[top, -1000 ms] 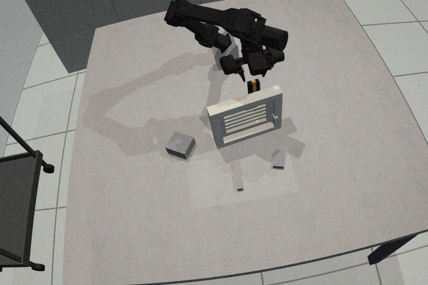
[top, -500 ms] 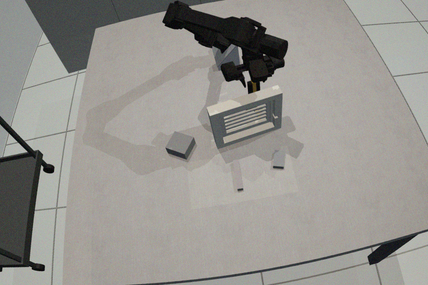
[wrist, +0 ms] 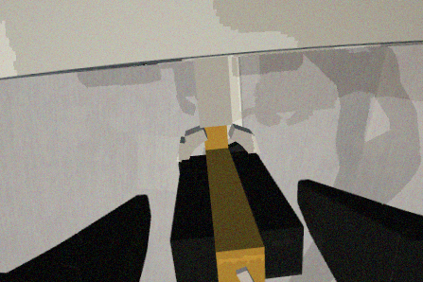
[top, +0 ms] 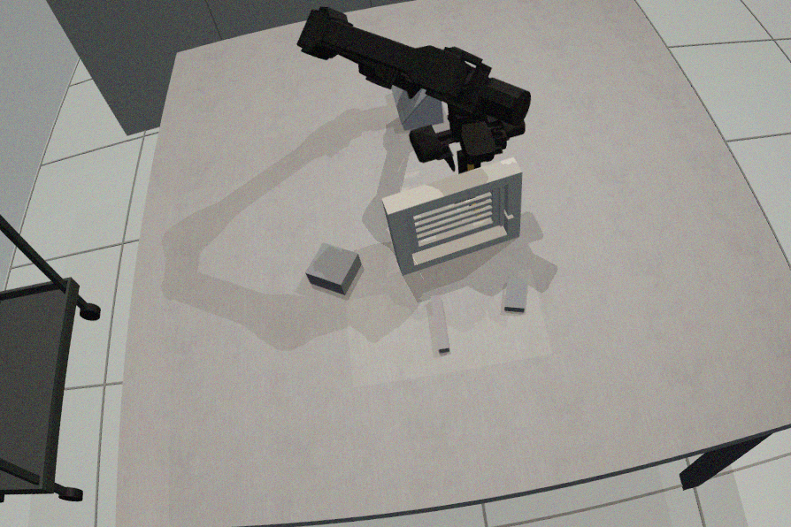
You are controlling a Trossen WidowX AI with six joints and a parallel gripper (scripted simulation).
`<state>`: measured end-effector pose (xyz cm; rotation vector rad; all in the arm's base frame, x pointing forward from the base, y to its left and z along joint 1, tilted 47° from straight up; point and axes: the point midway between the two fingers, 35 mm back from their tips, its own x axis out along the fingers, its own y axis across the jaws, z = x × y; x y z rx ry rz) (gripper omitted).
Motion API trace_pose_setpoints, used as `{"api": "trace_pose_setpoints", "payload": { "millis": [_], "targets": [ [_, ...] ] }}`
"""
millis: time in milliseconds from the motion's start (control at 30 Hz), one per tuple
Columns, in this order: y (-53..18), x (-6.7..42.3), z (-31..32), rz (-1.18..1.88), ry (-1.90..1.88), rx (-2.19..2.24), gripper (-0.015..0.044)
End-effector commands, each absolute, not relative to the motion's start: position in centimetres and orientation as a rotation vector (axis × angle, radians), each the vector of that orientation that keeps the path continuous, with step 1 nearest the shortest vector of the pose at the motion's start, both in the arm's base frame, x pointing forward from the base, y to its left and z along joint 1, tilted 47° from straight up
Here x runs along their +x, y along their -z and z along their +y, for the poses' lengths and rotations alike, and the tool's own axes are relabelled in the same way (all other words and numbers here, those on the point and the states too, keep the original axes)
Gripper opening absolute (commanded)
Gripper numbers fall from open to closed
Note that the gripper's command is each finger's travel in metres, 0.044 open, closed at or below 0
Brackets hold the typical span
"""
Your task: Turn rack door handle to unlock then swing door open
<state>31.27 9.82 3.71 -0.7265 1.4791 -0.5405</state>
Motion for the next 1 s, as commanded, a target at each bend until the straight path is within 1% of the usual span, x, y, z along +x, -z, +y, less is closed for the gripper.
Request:
{"api": "trace_pose_setpoints", "payload": {
  "millis": [0,133,367,800,967],
  "targets": [
    [-3.24,31.24,9.19,1.486,0.539,-0.732,0.0294],
    [-2.98,31.22,8.88,1.489,0.538,-0.731,0.0294],
    [-2.98,31.22,8.88,1.489,0.538,-0.731,0.011],
    [-2.98,31.22,8.88,1.489,0.538,-0.731,0.0023],
    [-2.98,31.22,8.88,1.501,0.515,-0.756,0.0022]
  ]
}}
